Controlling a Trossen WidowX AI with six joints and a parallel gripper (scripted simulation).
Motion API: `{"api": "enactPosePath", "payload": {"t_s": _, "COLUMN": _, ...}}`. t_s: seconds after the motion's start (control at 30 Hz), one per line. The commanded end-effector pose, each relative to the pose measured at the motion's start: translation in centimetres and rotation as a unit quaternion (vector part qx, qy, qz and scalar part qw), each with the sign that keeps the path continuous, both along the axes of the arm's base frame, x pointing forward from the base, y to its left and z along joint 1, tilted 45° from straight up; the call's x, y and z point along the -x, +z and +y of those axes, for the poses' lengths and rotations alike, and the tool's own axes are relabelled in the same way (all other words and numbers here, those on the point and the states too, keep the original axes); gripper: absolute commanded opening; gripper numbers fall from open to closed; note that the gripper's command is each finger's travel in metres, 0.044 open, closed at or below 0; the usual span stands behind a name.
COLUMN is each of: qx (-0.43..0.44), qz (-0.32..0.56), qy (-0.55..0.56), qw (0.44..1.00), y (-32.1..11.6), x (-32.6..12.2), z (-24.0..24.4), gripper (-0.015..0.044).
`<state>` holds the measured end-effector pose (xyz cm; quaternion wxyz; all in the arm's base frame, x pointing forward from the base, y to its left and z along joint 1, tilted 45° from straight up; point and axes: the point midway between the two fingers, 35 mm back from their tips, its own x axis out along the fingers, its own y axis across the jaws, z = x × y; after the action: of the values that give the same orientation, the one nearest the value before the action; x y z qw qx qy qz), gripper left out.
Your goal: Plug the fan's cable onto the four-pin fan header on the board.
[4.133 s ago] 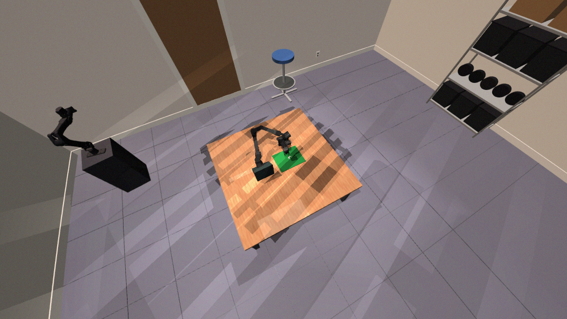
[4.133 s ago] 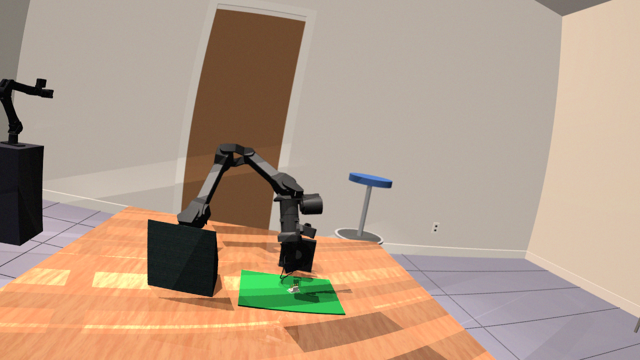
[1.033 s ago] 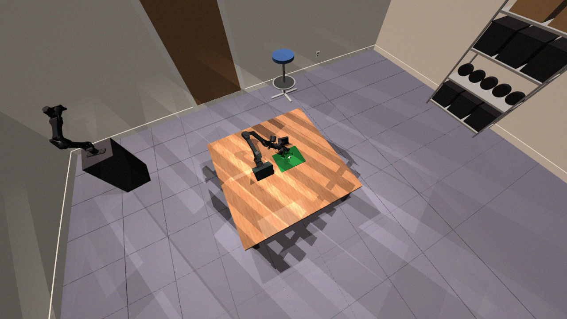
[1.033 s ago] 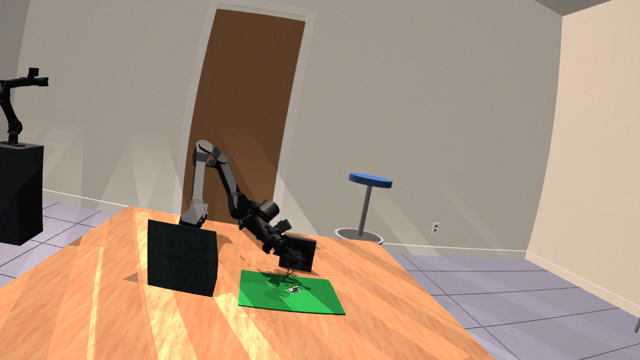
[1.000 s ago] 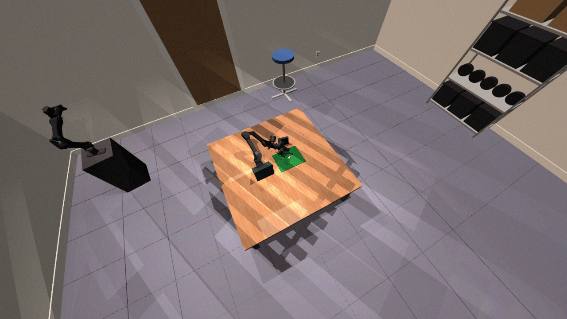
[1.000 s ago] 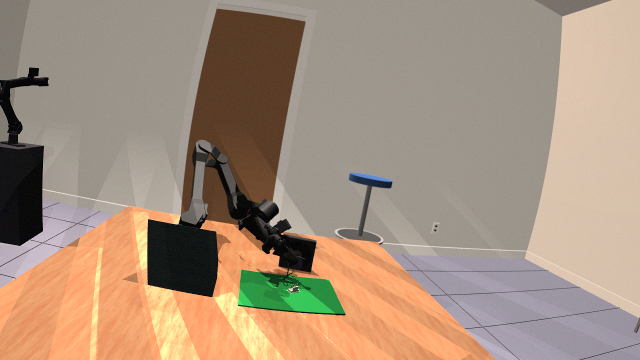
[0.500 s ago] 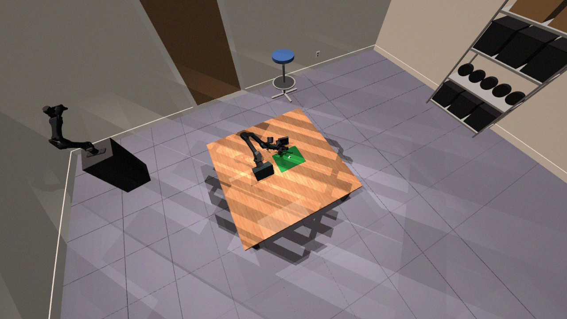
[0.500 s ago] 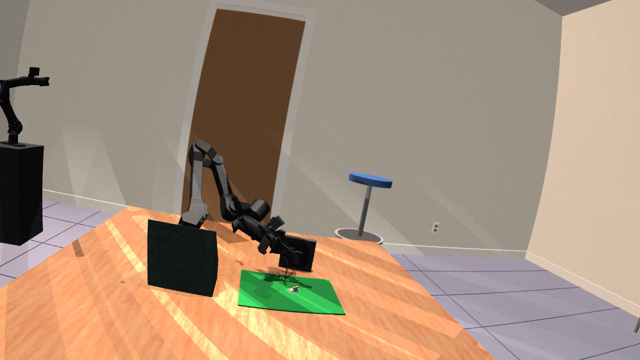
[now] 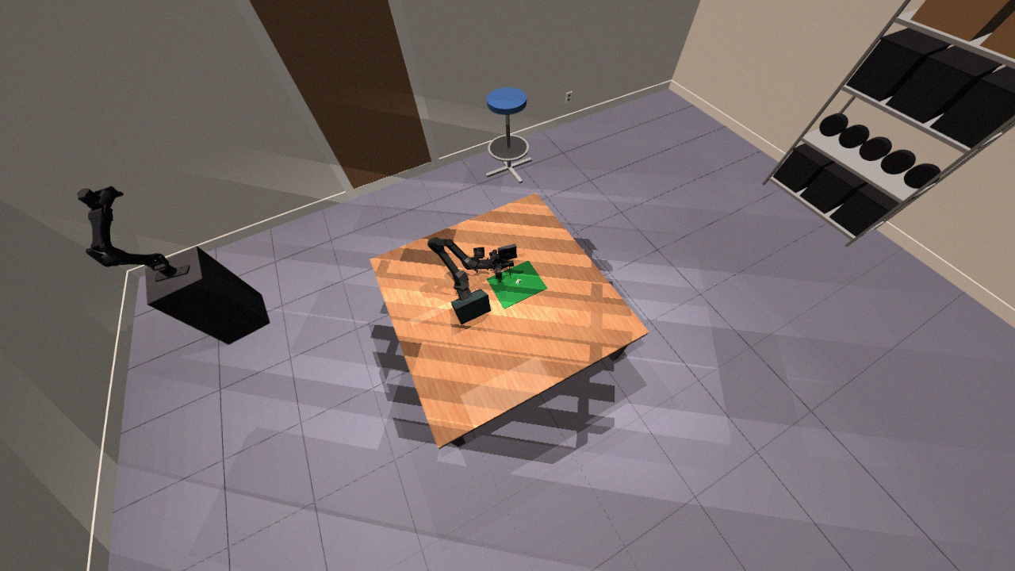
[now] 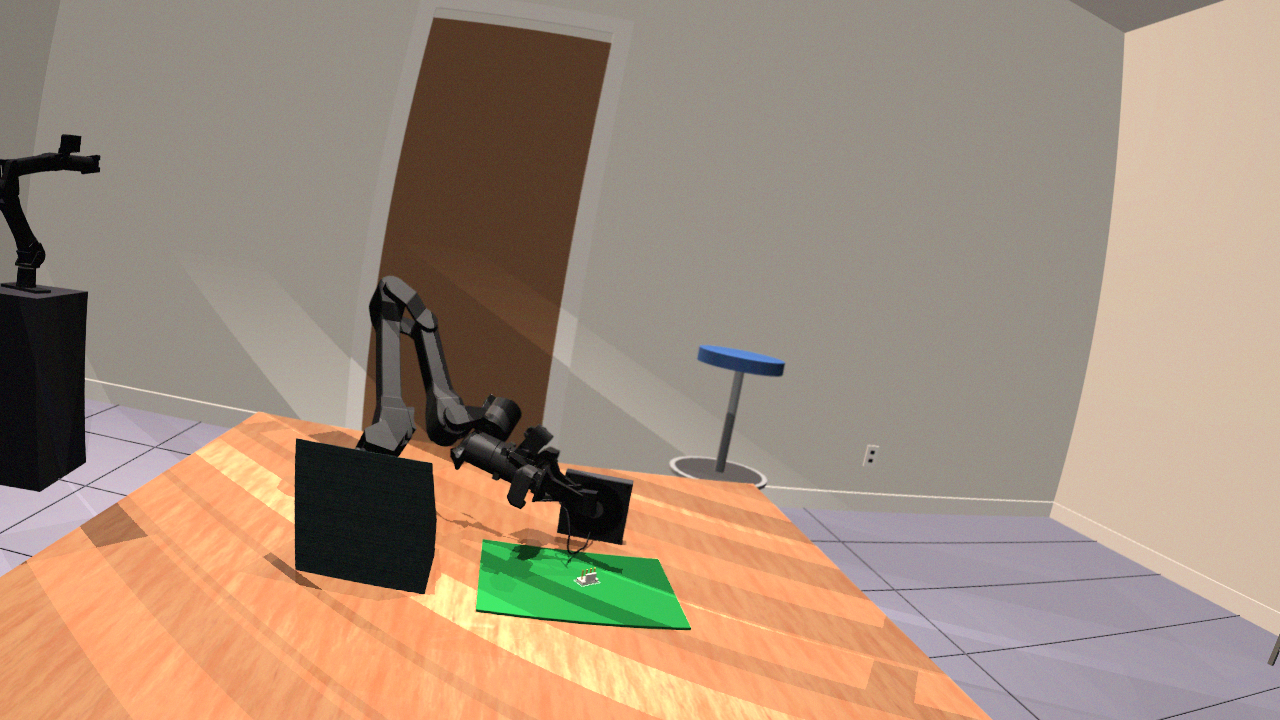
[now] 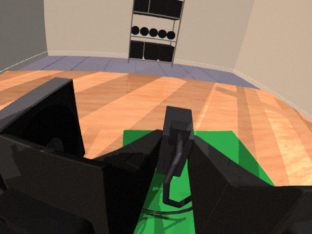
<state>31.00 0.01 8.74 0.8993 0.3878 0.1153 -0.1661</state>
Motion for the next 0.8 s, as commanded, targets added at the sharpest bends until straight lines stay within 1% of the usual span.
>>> {"api": "enactPosePath", "payload": {"t_s": 0.0, "qx": -0.009, "qz": -0.020, "qy": -0.012, "qw": 1.000, "y": 0.43, "x": 0.45, "z": -0.14, "gripper": 0.0000}}
{"api": "enactPosePath", "payload": {"t_s": 0.77, "qx": -0.006, "qz": -0.010, "qy": -0.008, "qw": 1.000, "y": 0.82, "x": 0.42, "z": -0.77, "gripper": 0.0000}}
